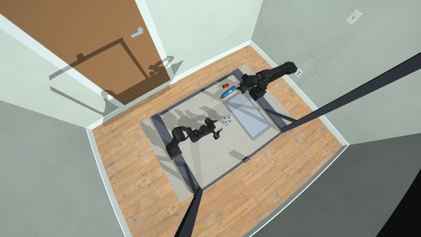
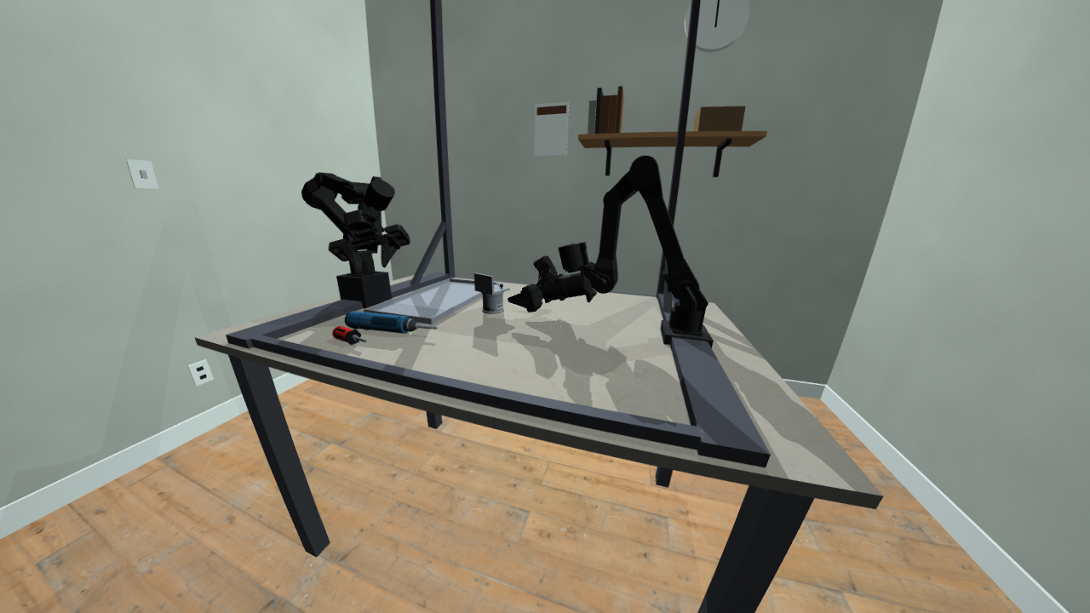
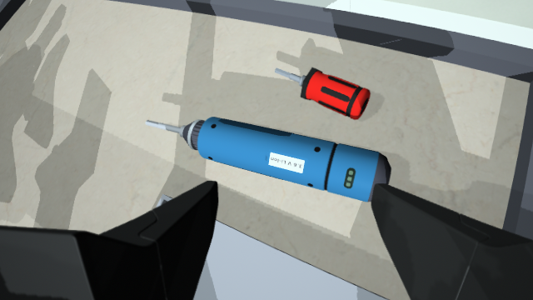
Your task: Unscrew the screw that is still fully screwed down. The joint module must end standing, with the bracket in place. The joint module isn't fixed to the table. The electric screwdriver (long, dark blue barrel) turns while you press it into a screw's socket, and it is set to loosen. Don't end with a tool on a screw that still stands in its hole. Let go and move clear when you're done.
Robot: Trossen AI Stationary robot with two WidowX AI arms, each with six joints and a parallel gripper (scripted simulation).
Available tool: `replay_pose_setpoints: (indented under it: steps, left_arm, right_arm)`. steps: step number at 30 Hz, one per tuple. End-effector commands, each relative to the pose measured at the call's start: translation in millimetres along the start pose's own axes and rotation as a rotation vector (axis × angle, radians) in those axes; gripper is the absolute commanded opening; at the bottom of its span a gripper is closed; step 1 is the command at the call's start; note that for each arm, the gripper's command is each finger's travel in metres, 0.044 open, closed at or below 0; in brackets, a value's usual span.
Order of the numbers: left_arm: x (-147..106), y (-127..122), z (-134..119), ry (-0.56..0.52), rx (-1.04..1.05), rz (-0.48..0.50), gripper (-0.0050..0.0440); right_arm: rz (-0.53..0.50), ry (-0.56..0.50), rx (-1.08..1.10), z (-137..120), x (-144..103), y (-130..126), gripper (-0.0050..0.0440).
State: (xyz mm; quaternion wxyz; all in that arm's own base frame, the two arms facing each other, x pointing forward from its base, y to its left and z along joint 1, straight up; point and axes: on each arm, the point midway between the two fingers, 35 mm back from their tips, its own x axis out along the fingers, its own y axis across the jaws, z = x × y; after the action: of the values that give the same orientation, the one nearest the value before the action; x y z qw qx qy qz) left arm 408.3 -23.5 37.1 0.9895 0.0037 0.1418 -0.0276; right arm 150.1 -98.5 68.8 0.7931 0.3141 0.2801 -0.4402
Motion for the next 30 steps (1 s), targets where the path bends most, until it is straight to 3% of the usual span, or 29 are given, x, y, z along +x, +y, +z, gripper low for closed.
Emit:
replay_pose_setpoints:
  steps: [1,7,30]
  left_arm:
    - [1,0,6,-0.019,0.002,-0.003,0.0385]
    - [1,0,6,-0.02,0.002,-0.003,0.0385]
    - [1,0,9,-0.027,0.001,-0.001,0.0385]
  right_arm:
    - [-0.081,-0.005,0.141,7,5,9,0.0305]
    - [-0.142,0.019,0.314,7,14,12,0.0305]
    - [-0.601,0.184,1.294,17,83,21,0.0305]
